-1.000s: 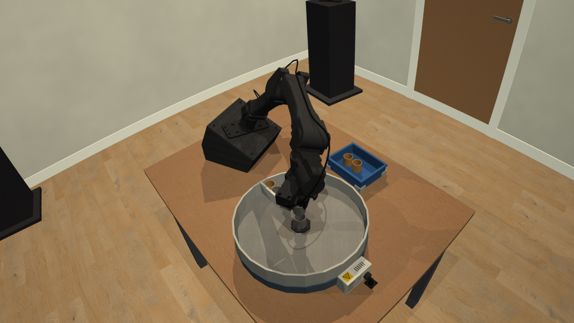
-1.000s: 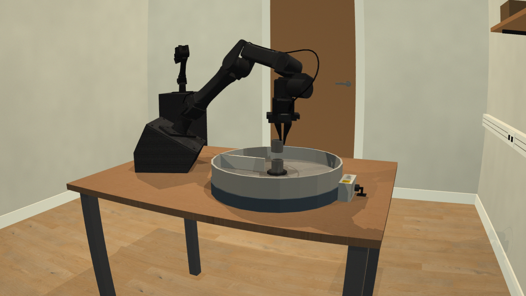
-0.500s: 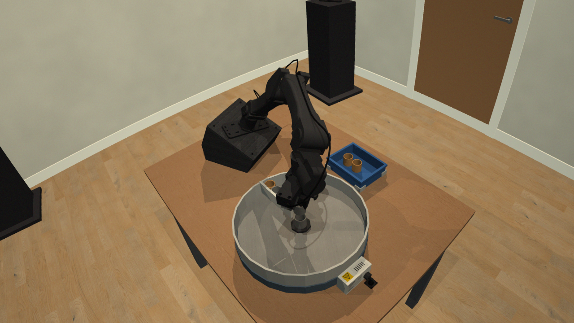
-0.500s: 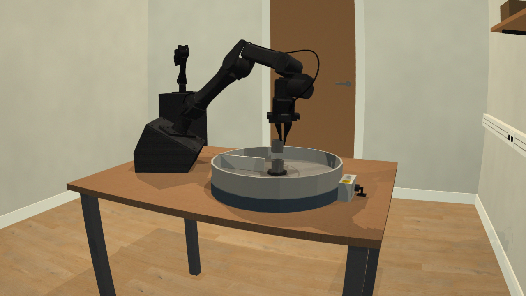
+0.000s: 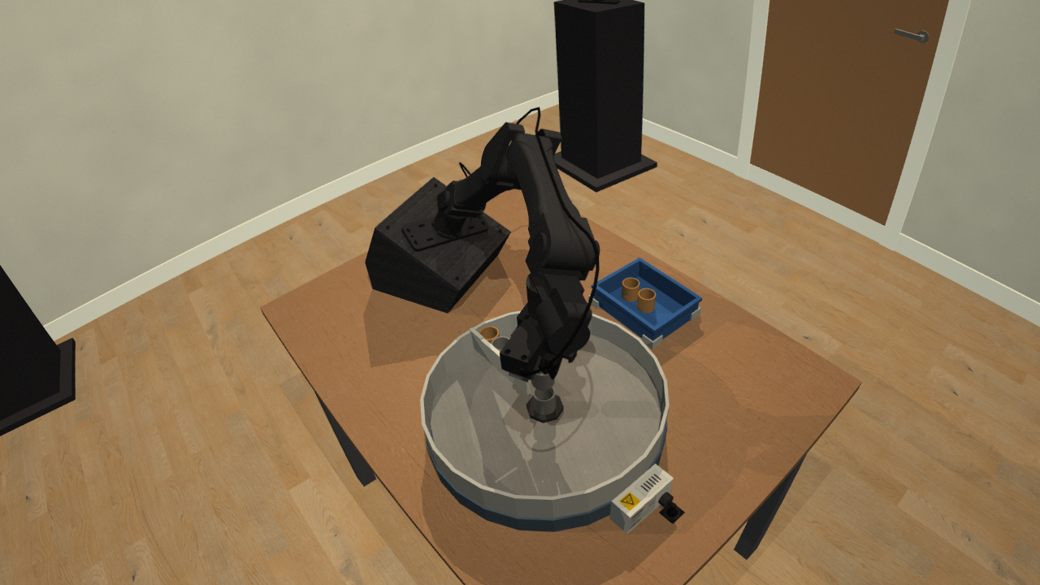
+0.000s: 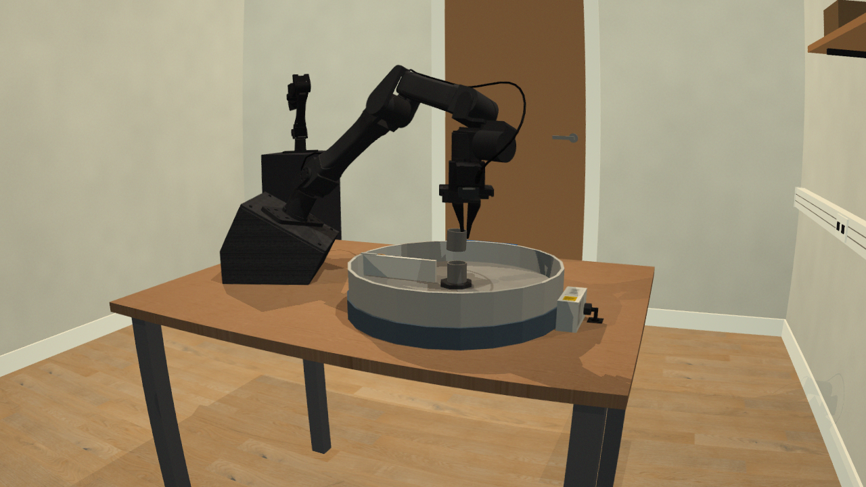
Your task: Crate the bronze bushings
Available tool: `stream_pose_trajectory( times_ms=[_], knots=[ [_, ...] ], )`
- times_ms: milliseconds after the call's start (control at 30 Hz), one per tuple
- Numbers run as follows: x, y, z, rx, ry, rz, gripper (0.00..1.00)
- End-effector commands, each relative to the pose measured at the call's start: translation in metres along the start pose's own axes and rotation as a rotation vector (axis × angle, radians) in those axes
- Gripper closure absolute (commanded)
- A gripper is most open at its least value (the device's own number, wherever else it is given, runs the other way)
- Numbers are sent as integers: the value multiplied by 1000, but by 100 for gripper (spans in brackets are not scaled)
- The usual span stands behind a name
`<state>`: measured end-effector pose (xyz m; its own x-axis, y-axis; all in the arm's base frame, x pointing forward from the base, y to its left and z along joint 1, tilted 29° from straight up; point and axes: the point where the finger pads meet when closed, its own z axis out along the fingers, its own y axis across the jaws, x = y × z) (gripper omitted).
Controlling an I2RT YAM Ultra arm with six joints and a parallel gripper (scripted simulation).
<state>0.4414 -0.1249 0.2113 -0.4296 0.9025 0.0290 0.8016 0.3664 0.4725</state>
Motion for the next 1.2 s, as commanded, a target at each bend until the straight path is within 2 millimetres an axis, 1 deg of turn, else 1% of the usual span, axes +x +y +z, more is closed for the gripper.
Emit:
stream_pose_trajectory(
  times_ms=[0, 633, 800, 1167],
  knots=[
    [-9, 5, -20, -22, -52, 2, 100],
    [-9, 5, -18, -19, -49, 4, 100],
    [-7, 9, -22, -25, -53, -4, 100],
    [-6, 10, -22, -26, -54, -5, 100]
  ],
)
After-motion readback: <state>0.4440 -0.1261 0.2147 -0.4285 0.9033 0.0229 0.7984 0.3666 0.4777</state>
